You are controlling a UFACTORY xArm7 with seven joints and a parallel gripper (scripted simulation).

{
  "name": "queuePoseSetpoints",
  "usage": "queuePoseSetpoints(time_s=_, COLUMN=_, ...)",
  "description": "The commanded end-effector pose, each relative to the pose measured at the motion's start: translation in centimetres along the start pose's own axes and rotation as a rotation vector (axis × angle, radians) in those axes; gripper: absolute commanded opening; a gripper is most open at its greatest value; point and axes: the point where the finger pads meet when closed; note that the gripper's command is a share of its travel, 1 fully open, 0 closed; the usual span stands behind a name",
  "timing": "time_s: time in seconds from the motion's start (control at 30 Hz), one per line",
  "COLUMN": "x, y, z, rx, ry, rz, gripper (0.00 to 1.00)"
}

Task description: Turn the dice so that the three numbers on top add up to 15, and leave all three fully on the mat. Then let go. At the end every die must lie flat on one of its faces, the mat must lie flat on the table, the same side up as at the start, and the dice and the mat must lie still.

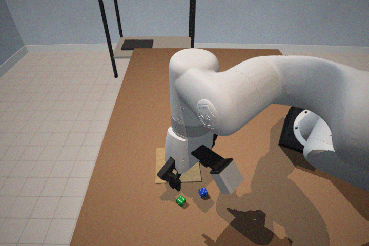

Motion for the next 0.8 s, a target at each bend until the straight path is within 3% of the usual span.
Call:
queuePoseSetpoints(time_s=0.0, x=-0.4, y=-0.4, z=-3.1, rx=0.000, ry=0.125, rz=-0.004, gripper=1.00)
queuePoseSetpoints(time_s=0.2, x=-3.0, y=-0.7, z=-9.9, rx=0.000, ry=0.399, rz=-0.008, gripper=1.00)
queuePoseSetpoints(time_s=0.27, x=-3.2, y=-0.7, z=-10.4, rx=0.000, ry=0.417, rz=-0.008, gripper=1.00)
queuePoseSetpoints(time_s=0.37, x=-5.9, y=-0.7, z=-14.6, rx=-0.001, ry=0.585, rz=-0.009, gripper=1.00)
queuePoseSetpoints(time_s=0.43, x=-5.9, y=-0.7, z=-14.6, rx=-0.001, ry=0.585, rz=-0.009, gripper=1.00)
queuePoseSetpoints(time_s=0.5, x=-8.9, y=-0.4, z=-18.0, rx=-0.001, ry=0.731, rz=-0.009, gripper=1.00)
queuePoseSetpoints(time_s=0.57, x=-9.2, y=-0.4, z=-18.3, rx=-0.001, ry=0.745, rz=-0.009, gripper=1.00)
queuePoseSetpoints(time_s=0.63, x=-12.5, y=0.1, z=-21.1, rx=-0.002, ry=0.875, rz=-0.008, gripper=1.00)
queuePoseSetpoints(time_s=0.77, x=-15.2, y=0.6, z=-23.0, rx=-0.002, ry=0.974, rz=-0.005, gripper=1.00)
Point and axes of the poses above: the point where the finger pads meet when closed, its own y axis out along the fingers, its own x axis across the jaws, z = x × y, and after that the axes turned 7 degrees about y, right-handed
